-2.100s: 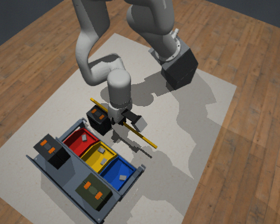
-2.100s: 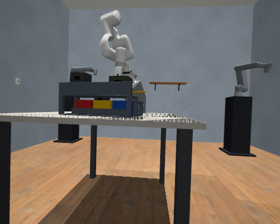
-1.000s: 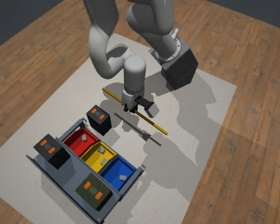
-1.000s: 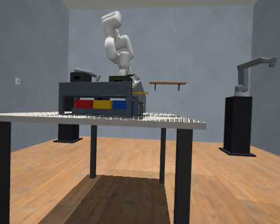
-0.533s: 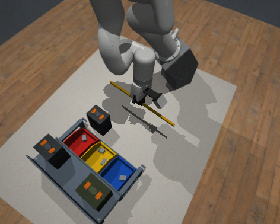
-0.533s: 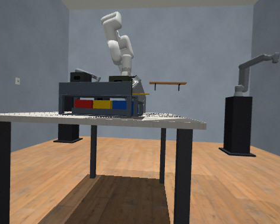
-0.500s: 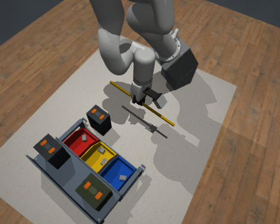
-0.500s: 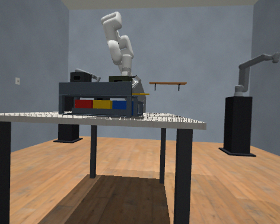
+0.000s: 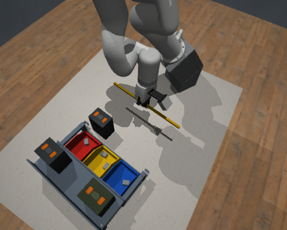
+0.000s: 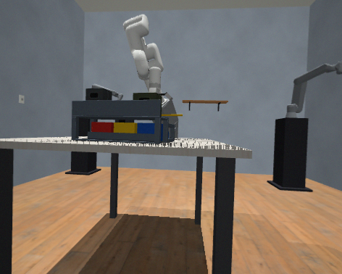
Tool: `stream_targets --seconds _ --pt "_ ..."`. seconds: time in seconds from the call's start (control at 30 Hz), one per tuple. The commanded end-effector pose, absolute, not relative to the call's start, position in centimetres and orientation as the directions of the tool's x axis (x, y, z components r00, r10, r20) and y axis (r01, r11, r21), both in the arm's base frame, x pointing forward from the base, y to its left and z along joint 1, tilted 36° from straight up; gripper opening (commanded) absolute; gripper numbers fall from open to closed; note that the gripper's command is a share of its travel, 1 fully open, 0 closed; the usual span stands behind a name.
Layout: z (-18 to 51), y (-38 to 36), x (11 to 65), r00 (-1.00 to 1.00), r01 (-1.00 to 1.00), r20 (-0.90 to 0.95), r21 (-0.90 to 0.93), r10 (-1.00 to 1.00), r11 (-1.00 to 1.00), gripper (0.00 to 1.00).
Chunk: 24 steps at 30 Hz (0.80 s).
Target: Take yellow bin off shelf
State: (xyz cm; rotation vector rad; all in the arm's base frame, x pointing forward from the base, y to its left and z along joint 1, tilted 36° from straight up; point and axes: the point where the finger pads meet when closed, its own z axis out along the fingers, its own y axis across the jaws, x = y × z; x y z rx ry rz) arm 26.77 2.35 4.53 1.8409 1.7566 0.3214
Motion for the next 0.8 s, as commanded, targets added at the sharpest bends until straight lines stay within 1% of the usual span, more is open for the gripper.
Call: stream_targets --seconds 0.0,0.77 --pt "4.55 2.38 26.78 0.108 0.835 -0.208 0.550 0.972 0.024 0.00" --pt "5.12 2.40 27.63 0.108 0.835 -0.208 0.550 0.972 0.024 0.00"
